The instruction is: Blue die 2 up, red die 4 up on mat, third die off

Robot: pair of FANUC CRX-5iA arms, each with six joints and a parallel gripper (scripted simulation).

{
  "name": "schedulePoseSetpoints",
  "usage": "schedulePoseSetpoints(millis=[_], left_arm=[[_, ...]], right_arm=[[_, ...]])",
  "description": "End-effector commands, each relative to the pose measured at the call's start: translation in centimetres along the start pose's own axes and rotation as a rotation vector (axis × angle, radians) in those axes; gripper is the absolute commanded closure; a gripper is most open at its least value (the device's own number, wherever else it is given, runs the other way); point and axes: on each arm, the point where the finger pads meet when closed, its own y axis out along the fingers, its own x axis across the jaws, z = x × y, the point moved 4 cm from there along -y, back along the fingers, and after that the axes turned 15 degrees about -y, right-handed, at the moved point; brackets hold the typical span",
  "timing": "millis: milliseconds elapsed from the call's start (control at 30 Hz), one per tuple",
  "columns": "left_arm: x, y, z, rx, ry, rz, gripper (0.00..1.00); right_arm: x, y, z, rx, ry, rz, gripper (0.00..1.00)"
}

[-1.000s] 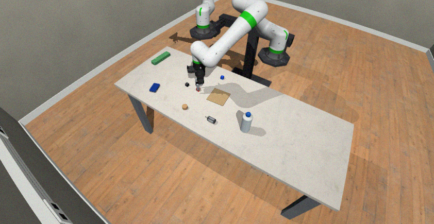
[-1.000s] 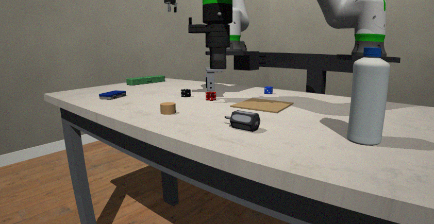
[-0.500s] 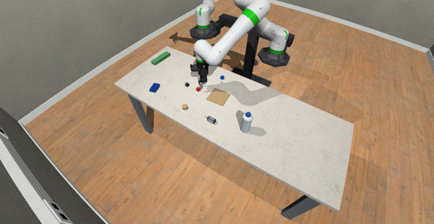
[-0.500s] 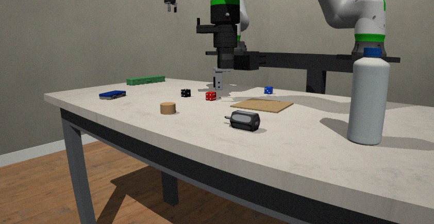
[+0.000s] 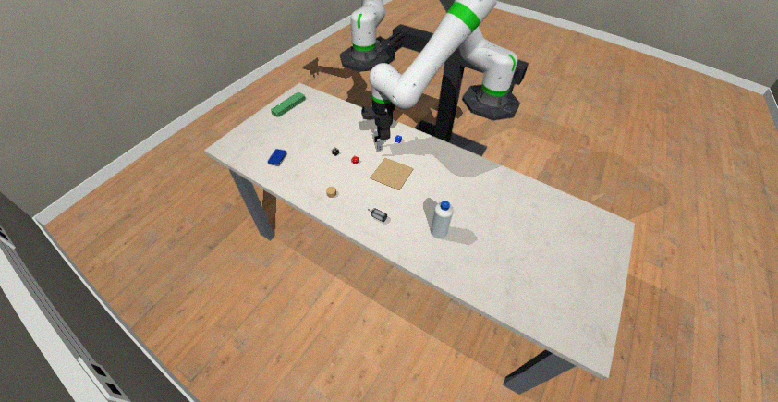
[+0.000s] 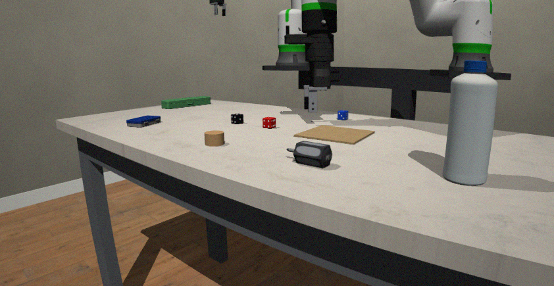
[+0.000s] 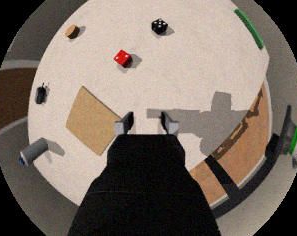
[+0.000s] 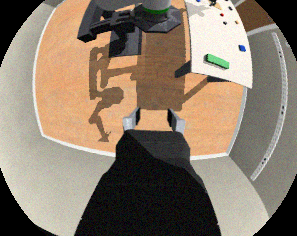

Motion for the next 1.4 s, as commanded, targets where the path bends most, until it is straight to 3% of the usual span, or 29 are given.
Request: schedulePoseSetpoints(millis=[0,233,467,1367], left_arm=[[0.3,-0.2,-2.4,0.011,0.0,-0.003,0.0],[1.2,-0.2,-7.9,0.011,0.0,-0.003,0.0],[1.6,-0.2,-10.8,0.011,0.0,-0.003,0.0],[1.7,-0.2,-11.2,0.011,0.0,-0.003,0.0]], right_arm=[[0.0,-0.1,0.0,-0.002,0.0,0.001,0.0],[0.0,-0.1,0.0,-0.002,0.0,0.001,0.0],[0.0,-0.1,0.0,-0.002,0.0,0.001,0.0],[0.0,-0.1,0.0,-0.002,0.0,0.001,0.0]])
